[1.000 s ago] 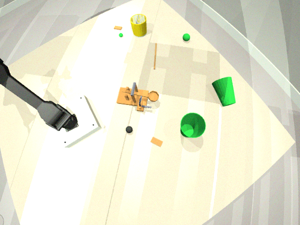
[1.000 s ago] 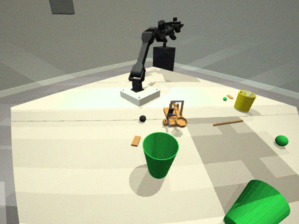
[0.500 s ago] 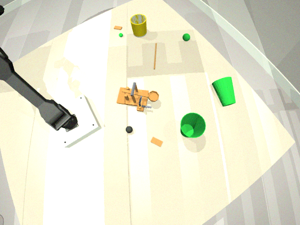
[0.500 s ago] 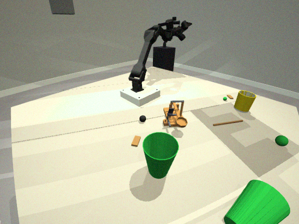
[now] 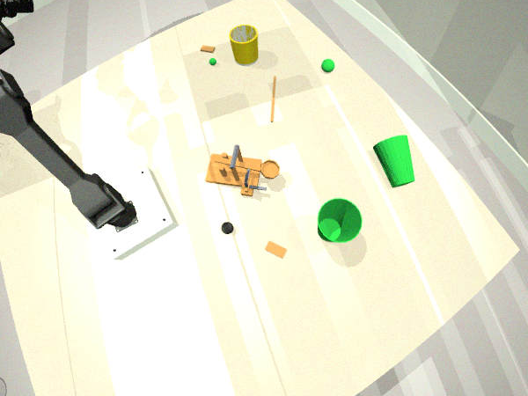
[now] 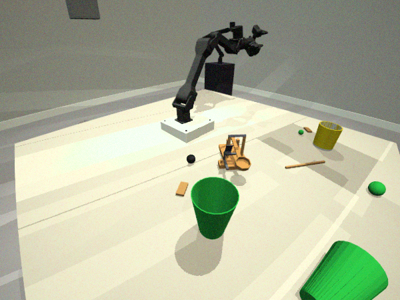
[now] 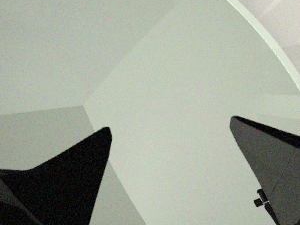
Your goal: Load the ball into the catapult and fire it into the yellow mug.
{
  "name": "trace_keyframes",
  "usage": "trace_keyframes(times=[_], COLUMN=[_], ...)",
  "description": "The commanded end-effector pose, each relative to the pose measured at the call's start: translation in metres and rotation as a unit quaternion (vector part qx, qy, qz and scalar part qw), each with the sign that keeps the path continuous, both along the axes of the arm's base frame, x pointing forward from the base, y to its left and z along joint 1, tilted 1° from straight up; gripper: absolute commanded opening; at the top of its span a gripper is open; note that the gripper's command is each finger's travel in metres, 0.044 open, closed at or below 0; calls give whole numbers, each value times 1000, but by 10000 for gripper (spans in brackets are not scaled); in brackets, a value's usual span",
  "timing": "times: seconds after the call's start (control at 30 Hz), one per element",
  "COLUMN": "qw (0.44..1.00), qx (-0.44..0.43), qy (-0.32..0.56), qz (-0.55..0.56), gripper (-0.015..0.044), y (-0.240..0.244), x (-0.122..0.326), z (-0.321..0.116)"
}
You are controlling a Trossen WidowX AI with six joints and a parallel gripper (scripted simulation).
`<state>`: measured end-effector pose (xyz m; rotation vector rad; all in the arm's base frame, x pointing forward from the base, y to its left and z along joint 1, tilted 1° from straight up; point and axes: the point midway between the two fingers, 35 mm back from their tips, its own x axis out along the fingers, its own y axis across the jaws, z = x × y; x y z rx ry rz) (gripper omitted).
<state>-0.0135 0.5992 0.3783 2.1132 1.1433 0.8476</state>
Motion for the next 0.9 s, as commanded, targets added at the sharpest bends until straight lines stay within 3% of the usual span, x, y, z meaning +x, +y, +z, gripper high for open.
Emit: trace_keyframes(times=[0.0,0.43,0.87], qw=[998,959,871], qx=[-42,-184,-336], qy=[-50,-197,-334], qz=[-24,-88,-127], gripper=[440,440,440], y=[-2,-9,-26], x=[26,96,163], z=[-2,-23,-49])
